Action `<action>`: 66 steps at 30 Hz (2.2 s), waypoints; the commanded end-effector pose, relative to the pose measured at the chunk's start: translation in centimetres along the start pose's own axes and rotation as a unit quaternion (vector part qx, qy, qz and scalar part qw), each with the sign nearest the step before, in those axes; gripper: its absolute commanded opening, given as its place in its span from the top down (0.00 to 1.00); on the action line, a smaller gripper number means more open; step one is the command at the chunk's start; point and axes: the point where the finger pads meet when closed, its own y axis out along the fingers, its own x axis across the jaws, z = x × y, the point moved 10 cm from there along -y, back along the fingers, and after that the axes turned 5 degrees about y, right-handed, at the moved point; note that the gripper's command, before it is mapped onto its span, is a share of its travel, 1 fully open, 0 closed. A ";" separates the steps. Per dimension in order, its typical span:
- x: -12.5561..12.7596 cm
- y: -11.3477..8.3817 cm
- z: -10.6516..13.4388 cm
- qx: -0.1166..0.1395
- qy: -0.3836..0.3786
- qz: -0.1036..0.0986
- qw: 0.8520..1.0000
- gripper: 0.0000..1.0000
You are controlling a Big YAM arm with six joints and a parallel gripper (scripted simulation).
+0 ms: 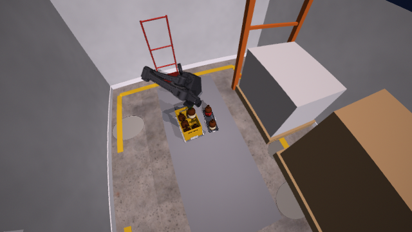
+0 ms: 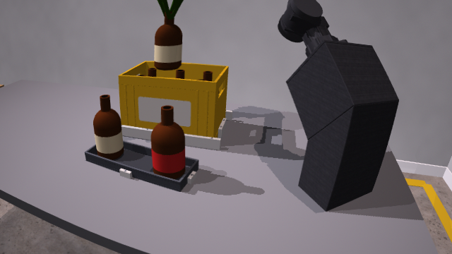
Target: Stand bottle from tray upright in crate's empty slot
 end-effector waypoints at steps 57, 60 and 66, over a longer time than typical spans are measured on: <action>-0.5 -0.1 0.8 -0.012 0.009 0.000 1.000 1.00; -0.5 -0.1 0.8 -0.012 0.009 0.000 1.000 1.00; -0.5 -0.1 0.8 -0.012 0.009 0.000 1.000 1.00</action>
